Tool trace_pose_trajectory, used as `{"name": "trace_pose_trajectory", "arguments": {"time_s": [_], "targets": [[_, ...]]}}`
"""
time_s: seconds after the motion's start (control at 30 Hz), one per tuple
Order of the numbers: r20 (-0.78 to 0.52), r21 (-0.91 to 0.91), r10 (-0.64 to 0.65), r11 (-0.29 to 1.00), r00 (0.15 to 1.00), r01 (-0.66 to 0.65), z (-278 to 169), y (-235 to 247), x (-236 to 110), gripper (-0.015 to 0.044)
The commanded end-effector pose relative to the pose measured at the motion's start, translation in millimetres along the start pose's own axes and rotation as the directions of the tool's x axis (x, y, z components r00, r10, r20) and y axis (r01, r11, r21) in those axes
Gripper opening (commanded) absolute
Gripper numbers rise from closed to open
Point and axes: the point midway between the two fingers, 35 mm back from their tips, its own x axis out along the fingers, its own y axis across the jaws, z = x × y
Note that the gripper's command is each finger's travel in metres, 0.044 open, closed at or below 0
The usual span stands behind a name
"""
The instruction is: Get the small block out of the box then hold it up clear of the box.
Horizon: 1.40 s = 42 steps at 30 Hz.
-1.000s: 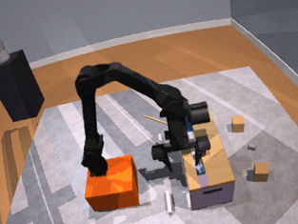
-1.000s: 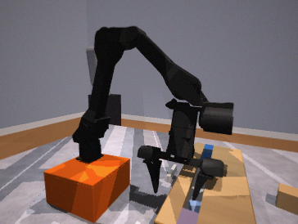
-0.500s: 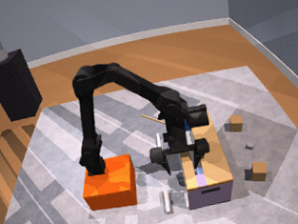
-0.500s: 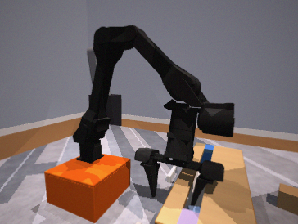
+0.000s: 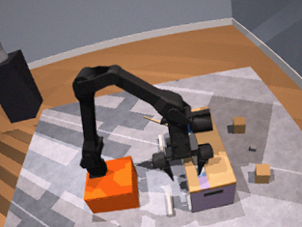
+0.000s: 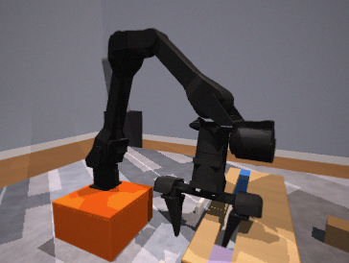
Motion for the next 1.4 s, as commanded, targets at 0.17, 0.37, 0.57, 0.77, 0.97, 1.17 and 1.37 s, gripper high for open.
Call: {"name": "trace_pose_trajectory", "arguments": {"time_s": [0.17, 0.37, 0.57, 0.77, 0.97, 1.17, 1.37], "targets": [[-0.002, -0.002, -0.001, 1.0, 1.0, 0.001, -9, 0, 3, 0.04], [-0.003, -0.002, -0.001, 1.0, 1.0, 0.001, -15, 0, 5, 0.04], [-0.003, -0.002, 0.0, 1.0, 1.0, 0.0, -22, -1, -8, 0.04], [-0.002, 0.0, 0.003, 1.0, 1.0, -0.003, -36, 0, -54, 0.04], [0.0, 0.039, -0.067, 0.997, 0.998, 0.067, -34, -8, -58, 0.0348], [0.049, 0.53, -0.128, 0.844, 0.991, 0.083, -41, -6, -61, 0.0285], [0.1, 0.921, -0.15, 0.389, 0.984, -0.035, -50, 1, -56, 0.0285]]}}
